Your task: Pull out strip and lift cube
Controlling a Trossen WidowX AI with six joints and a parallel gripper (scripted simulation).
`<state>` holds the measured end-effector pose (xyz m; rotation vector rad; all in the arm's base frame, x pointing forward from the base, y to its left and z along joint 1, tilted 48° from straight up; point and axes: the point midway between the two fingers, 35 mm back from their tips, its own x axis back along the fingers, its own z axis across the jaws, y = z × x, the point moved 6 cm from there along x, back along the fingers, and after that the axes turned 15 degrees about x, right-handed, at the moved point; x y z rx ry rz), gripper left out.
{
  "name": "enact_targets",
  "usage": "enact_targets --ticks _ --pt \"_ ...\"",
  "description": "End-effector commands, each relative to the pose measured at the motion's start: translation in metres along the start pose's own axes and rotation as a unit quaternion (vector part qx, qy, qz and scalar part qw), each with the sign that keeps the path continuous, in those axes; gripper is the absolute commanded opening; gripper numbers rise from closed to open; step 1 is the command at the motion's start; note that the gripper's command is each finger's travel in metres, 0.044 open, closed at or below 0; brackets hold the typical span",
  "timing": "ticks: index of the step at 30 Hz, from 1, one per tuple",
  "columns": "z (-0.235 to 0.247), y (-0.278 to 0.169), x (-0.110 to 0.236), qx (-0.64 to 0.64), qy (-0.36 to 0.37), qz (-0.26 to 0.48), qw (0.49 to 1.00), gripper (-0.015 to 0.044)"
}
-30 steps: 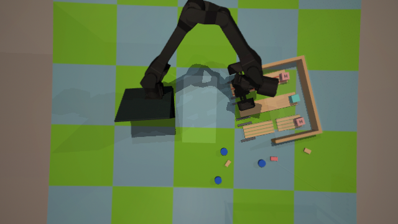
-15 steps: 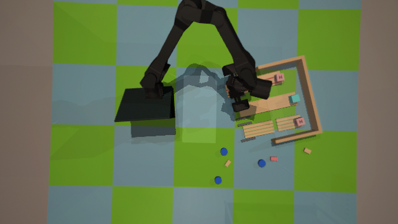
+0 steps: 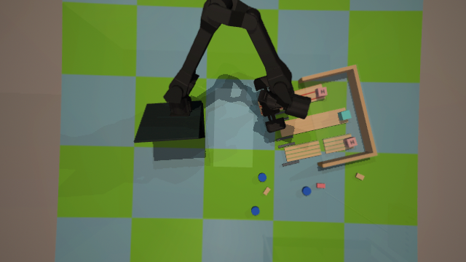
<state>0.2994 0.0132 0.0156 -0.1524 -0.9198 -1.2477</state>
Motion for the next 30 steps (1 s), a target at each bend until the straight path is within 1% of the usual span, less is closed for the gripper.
enact_targets --ticks 1,30 --pt "0.003 -0.011 -0.004 -0.005 0.003 0.011 1.000 0.0000" --pt "0.015 -0.052 -0.003 -0.006 0.003 0.012 1.000 0.0000"
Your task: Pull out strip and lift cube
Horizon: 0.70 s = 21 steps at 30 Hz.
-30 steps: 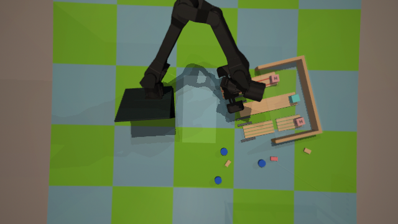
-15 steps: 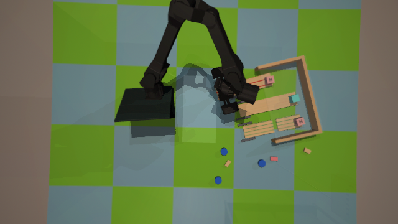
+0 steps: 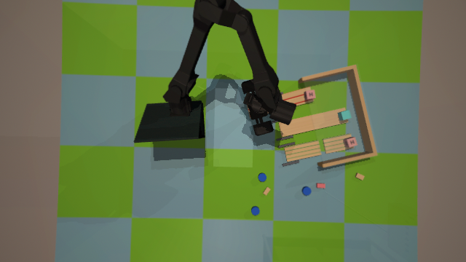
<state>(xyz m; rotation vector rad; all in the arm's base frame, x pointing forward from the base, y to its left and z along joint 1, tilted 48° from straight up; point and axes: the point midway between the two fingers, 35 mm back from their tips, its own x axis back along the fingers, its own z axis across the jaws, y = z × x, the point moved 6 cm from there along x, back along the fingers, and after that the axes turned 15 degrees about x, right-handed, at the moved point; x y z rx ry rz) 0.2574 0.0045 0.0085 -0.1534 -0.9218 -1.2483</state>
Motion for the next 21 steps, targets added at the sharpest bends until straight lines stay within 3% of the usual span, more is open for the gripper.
enact_targets --ticks 1,21 --pt "0.004 -0.012 -0.004 -0.006 0.004 0.012 1.000 0.0000" --pt "0.013 -0.041 -0.003 -0.007 0.005 0.013 1.000 0.0000"
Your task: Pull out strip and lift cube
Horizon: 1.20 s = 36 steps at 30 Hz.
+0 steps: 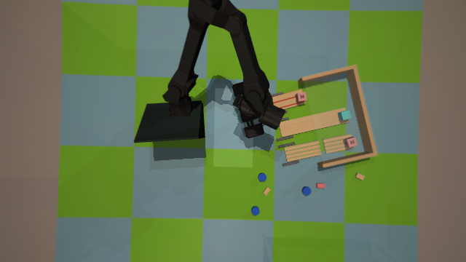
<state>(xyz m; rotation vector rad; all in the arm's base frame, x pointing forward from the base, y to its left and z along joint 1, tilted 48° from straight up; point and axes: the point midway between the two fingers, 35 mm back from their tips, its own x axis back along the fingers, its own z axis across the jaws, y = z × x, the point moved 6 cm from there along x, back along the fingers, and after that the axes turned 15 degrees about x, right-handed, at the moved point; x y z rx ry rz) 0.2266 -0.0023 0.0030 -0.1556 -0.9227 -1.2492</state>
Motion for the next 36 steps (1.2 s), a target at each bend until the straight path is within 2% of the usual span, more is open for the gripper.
enact_targets --ticks 1,23,36 --pt "0.005 -0.012 -0.004 -0.006 0.005 0.013 1.000 0.0000" --pt "0.014 -0.042 -0.003 -0.007 0.005 0.014 1.000 0.0000" --pt "0.015 -0.043 -0.003 -0.007 0.005 0.014 1.000 0.0000"
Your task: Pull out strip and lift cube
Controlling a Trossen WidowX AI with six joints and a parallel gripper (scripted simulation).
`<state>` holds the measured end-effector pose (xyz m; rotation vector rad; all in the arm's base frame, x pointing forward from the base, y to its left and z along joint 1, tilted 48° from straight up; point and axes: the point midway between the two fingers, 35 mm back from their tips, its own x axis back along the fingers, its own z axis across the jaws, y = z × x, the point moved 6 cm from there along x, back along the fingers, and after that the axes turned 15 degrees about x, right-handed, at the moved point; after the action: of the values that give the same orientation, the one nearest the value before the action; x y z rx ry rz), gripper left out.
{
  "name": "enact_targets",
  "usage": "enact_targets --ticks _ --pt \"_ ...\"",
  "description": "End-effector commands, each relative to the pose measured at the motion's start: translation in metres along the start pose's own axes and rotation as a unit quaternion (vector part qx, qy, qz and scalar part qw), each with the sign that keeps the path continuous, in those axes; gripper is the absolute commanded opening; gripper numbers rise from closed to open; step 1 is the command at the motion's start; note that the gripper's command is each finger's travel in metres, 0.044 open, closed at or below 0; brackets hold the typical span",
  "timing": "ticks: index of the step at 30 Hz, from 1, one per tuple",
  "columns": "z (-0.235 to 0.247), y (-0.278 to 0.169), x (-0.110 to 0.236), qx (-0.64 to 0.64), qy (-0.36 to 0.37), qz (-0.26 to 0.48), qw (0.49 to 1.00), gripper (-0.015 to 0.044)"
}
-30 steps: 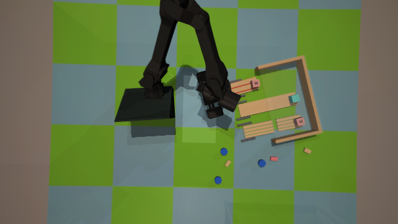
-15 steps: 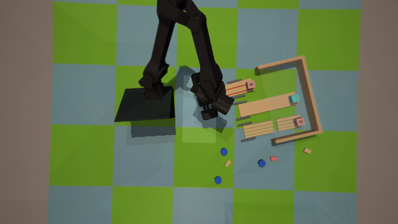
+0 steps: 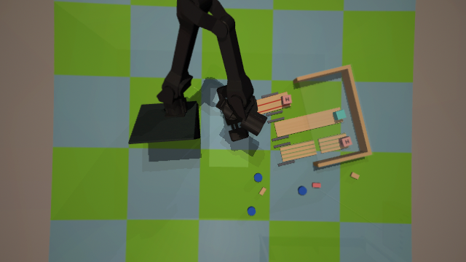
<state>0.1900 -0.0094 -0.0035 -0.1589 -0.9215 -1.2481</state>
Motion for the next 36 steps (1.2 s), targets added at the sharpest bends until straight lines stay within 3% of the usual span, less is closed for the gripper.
enact_targets --ticks 1,16,21,24,36 --pt "0.004 -0.006 -0.003 -0.005 0.006 0.012 1.000 0.0000" --pt "0.004 -0.006 -0.003 -0.005 0.006 0.012 1.000 0.0000" --pt "-0.002 0.003 0.039 -0.005 0.004 0.012 1.000 0.0000" --pt "-0.002 0.003 0.042 -0.005 0.005 0.013 1.000 0.0000" --pt "-0.015 0.052 0.044 -0.061 0.004 0.012 0.998 0.0315"
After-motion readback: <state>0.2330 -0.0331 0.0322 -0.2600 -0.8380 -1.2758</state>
